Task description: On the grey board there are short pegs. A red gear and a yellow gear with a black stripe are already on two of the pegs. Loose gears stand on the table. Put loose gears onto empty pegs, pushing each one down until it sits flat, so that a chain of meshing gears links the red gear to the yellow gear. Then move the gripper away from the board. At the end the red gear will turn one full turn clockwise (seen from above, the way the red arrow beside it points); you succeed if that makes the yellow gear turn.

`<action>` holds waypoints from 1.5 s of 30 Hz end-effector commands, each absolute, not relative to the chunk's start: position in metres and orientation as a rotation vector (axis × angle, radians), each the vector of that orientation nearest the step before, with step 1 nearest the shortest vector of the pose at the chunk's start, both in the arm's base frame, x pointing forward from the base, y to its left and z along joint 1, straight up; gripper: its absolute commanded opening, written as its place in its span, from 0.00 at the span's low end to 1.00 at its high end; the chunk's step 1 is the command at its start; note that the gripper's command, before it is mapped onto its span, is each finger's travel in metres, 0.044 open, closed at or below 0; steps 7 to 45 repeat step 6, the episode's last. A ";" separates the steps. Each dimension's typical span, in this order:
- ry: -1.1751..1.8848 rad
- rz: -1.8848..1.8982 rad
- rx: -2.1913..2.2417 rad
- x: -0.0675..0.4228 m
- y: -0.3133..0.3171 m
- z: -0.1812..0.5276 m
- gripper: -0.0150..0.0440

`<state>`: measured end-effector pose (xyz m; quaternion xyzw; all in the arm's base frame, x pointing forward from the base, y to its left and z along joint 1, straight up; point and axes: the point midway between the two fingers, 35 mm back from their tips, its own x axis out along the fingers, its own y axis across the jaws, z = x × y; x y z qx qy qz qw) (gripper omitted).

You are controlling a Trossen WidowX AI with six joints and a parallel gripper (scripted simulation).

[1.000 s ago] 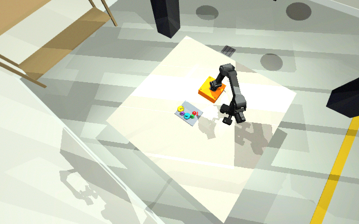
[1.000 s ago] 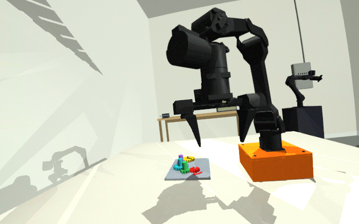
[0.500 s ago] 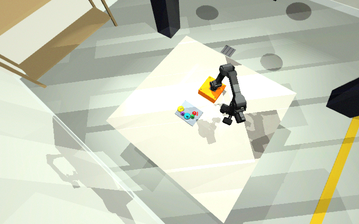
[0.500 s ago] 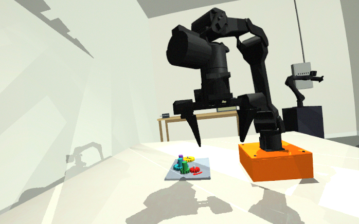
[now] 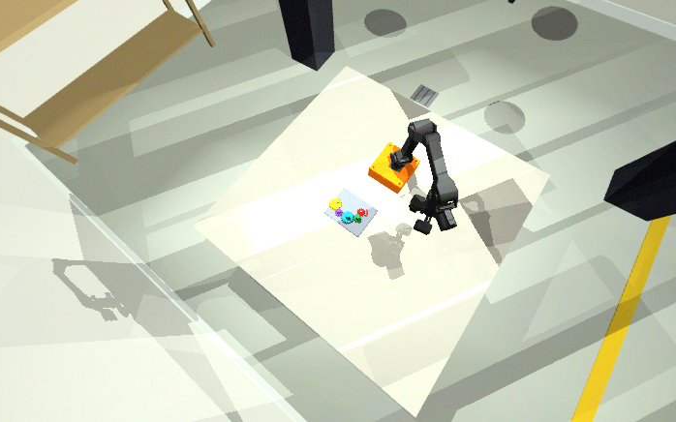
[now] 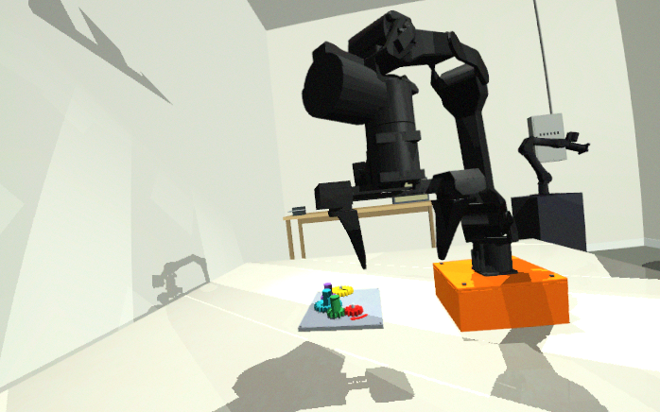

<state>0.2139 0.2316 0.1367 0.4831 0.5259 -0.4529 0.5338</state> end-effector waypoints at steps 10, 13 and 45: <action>1.254 -1.087 1.148 0.213 0.231 0.135 1.00; 1.254 -1.087 1.148 0.213 0.231 0.135 1.00; 1.254 -1.087 1.148 0.213 0.231 0.135 1.00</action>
